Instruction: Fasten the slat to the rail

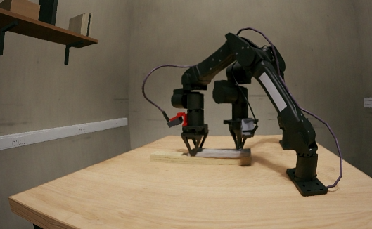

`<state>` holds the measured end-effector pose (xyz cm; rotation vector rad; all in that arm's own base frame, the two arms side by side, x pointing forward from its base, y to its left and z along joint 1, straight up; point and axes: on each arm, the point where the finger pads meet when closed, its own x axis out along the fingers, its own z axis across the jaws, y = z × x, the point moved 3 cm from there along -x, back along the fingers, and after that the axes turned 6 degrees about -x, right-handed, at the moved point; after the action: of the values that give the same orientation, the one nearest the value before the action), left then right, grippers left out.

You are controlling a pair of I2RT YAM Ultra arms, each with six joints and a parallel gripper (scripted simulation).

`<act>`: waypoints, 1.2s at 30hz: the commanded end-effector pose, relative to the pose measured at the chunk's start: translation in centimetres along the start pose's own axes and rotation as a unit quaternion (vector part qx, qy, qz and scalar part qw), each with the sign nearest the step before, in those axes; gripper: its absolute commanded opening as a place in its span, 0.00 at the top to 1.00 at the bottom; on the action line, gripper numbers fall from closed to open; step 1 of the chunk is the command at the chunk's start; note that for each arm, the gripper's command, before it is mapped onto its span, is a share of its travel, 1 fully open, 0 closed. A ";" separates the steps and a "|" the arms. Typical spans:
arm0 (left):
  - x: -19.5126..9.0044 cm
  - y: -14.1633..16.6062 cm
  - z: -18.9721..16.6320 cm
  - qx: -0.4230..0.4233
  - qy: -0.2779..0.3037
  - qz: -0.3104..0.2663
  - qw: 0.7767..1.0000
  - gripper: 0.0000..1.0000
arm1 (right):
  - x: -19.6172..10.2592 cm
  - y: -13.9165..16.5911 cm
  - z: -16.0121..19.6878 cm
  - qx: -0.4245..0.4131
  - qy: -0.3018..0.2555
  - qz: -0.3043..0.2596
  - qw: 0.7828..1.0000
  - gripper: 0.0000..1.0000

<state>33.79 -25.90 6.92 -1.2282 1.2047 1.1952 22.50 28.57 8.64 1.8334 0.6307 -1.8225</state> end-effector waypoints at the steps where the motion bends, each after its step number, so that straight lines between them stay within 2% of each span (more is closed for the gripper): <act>1: -0.5 -0.2 -0.1 0.000 0.004 -0.006 1.000 0.28 | -0.3 -0.1 0.1 0.000 0.000 -0.003 1.000 0.88; 5: -0.5 -0.2 -0.1 0.000 0.004 -0.006 1.000 0.28 | -0.3 0.0 0.1 0.013 0.001 -0.002 1.000 0.88; 10: -0.5 -0.2 -0.1 0.000 0.004 -0.006 1.000 0.28 | -0.3 0.0 0.1 0.110 0.001 -0.003 0.994 0.88; 15: -0.5 -0.2 -0.1 0.000 0.004 -0.006 1.000 0.28 | -0.3 0.0 0.1 0.208 0.001 -0.003 0.978 0.88; 20: -0.5 -0.2 -0.1 0.000 0.004 -0.006 1.000 0.28 | -0.3 0.0 0.1 0.305 0.001 -0.004 0.952 0.88; 22: -0.5 -0.2 -0.1 0.000 0.004 -0.006 1.000 0.28 | -0.3 0.0 0.1 0.305 0.001 -0.004 0.952 0.88; 29: -0.5 -0.2 -0.1 0.000 0.004 -0.006 1.000 0.28 | -0.3 0.0 0.1 0.435 0.000 -0.004 0.901 0.88; 36: -0.5 -0.2 -0.1 0.000 0.004 -0.006 1.000 0.28 | -0.3 0.0 0.1 0.556 0.000 -0.005 0.831 0.88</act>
<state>33.79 -25.90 6.92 -1.2282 1.2047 1.1952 22.43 28.59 8.62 2.3674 -0.3833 -2.3533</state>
